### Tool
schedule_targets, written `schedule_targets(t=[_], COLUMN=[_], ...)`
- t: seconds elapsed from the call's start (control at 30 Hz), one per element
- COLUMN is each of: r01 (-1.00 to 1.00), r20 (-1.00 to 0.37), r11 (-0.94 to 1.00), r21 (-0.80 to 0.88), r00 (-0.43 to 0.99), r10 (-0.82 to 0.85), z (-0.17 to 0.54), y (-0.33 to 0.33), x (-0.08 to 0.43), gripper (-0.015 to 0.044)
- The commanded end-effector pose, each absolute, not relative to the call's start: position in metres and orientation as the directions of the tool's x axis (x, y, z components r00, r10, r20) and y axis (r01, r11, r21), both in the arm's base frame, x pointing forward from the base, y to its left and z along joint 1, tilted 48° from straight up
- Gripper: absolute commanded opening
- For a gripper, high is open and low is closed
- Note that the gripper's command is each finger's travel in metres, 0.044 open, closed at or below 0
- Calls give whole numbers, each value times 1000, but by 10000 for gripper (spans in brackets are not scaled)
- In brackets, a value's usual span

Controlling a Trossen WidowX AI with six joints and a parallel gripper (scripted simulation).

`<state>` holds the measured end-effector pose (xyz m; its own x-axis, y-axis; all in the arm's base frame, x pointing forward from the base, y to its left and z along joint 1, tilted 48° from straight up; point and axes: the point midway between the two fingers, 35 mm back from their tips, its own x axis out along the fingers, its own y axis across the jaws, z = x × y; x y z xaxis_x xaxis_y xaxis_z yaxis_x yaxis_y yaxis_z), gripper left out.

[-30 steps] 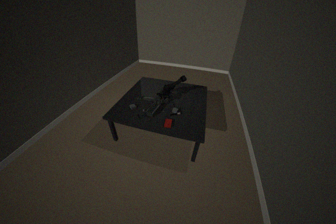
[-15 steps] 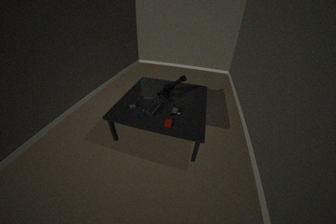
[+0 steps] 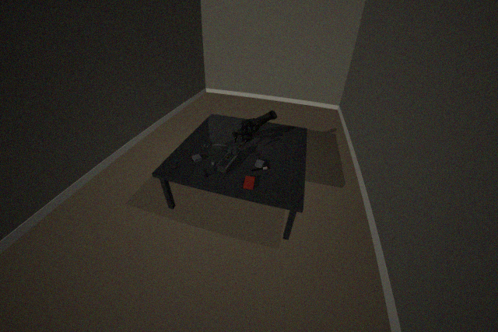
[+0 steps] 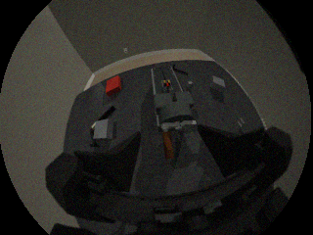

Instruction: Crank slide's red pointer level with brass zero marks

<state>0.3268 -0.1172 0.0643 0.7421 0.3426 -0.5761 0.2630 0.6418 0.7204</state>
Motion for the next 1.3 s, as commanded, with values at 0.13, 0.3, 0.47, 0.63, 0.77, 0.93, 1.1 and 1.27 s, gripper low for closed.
schedule_targets(t=[0.13, 0.3, 0.47, 0.63, 0.77, 0.93, 1.1, 1.27], r01=[260, 256, 231, 203, 181, 152, 127, 126], r20=[-572, -571, -571, -571, -571, -571, -571, -572], r11=[644, 647, 668, 689, 705, 724, 740, 740], r21=[719, 718, 707, 695, 685, 672, 661, 660], r00=[748, 748, 743, 738, 734, 729, 724, 724], r10=[337, 338, 348, 358, 367, 377, 386, 386], z=[99, 105, 101, 93, 85, 72, 58, 47], y=[-154, -162, -178, -193, -204, -216, -226, -216], x=[322, 322, 344, 366, 384, 406, 424, 427], gripper=[440, 440, 440, 440, 440, 440, 440, 440])
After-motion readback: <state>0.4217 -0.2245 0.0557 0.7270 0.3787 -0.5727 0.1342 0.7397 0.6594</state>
